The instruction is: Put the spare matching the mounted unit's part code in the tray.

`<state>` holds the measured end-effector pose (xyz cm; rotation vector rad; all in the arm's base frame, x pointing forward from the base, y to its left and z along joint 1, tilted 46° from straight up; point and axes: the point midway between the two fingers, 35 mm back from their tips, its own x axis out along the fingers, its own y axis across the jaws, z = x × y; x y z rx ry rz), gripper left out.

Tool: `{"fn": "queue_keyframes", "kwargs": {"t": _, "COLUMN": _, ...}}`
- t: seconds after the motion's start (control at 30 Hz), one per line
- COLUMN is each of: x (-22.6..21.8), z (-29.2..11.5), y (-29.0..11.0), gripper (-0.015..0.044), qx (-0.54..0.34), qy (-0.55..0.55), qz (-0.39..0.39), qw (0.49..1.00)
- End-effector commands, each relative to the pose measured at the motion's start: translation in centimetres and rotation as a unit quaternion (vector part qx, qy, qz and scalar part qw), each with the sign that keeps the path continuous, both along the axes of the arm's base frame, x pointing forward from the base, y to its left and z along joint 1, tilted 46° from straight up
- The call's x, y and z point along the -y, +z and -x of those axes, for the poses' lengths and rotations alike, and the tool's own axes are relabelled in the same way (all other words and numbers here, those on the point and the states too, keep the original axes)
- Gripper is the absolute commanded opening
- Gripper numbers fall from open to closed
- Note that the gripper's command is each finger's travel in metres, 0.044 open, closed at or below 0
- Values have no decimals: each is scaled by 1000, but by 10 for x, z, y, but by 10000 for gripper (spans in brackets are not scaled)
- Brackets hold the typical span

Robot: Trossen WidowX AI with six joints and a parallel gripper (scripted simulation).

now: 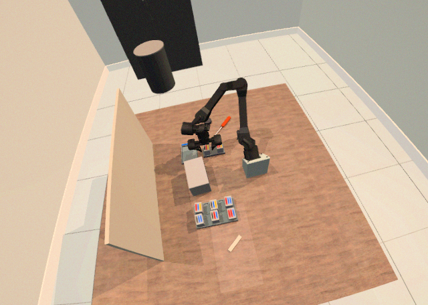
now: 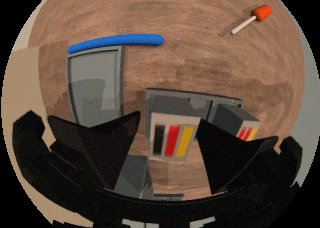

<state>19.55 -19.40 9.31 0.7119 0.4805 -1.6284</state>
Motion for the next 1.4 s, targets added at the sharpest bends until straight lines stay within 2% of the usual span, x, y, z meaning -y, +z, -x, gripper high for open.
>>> {"fn": "queue_keyframes", "kwargs": {"t": 0.0, "x": -1, "z": 1, "y": -2, "gripper": 300, "qx": -3, "qy": 2, "qz": -3, "qw": 1000}}
{"fn": "queue_keyframes", "kwargs": {"t": 1.33, "x": -1, "z": 1, "y": -2, "gripper": 300, "qx": -3, "qy": 2, "qz": -3, "qw": 1000}}
{"fn": "queue_keyframes", "kwargs": {"t": 1.37, "x": 0, "z": 0, "y": 0, "gripper": 274, "qx": 0, "qy": 0, "qz": 0, "qw": 1000}}
